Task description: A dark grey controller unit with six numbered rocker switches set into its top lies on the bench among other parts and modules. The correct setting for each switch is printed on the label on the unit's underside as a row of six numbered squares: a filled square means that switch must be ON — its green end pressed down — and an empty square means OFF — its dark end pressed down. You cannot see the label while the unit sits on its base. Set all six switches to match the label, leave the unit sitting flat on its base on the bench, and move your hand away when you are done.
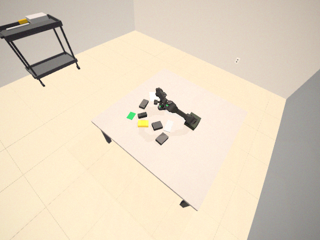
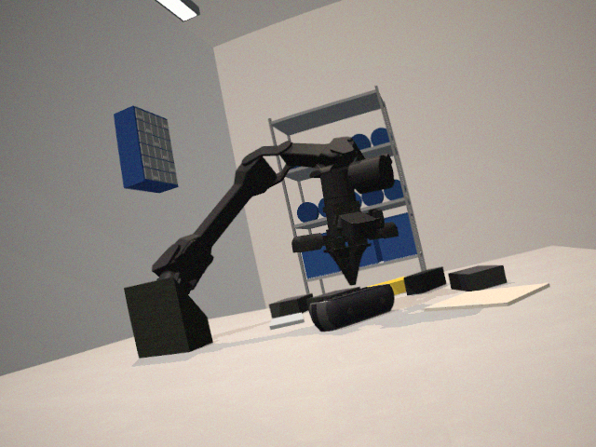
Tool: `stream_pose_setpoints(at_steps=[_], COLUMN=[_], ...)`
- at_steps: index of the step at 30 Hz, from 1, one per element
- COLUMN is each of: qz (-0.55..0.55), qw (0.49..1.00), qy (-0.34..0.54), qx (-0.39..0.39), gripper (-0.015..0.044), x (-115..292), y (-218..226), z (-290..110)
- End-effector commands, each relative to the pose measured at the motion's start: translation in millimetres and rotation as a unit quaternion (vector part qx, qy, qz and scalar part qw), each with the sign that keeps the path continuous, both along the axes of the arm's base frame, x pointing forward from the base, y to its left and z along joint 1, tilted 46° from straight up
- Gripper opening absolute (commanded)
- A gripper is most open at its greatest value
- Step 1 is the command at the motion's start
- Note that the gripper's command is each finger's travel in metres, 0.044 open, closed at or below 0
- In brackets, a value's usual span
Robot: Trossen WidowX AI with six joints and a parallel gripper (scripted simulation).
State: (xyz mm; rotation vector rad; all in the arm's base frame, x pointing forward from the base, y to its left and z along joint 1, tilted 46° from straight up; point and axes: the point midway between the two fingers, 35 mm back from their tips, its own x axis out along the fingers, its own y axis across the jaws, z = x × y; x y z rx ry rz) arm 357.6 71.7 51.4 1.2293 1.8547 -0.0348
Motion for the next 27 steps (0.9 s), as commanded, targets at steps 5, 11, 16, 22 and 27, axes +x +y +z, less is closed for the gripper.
stream_pose_setpoints(at_steps=[5, 11, 16, 22, 27], qz=[0.254, 0.312, 0.356, 0.397, 0.398], qw=[0.898, 0.829, 0.758, 0.668, 0.666], qy=[-0.334, -0.435, -0.518, -0.603, -0.604], qx=[0.13, 0.159, 0.173, 0.181, 0.181], gripper=[0.0, 0.0, 0.0, 0.0, 0.0], x=[52.2, 63.4, 70.7, 77.1, 77.2], y=[-19.1, -24.0, -27.8, -31.5, -31.6], z=[-16.0, -24.5, -31.4, -38.3, -38.4])
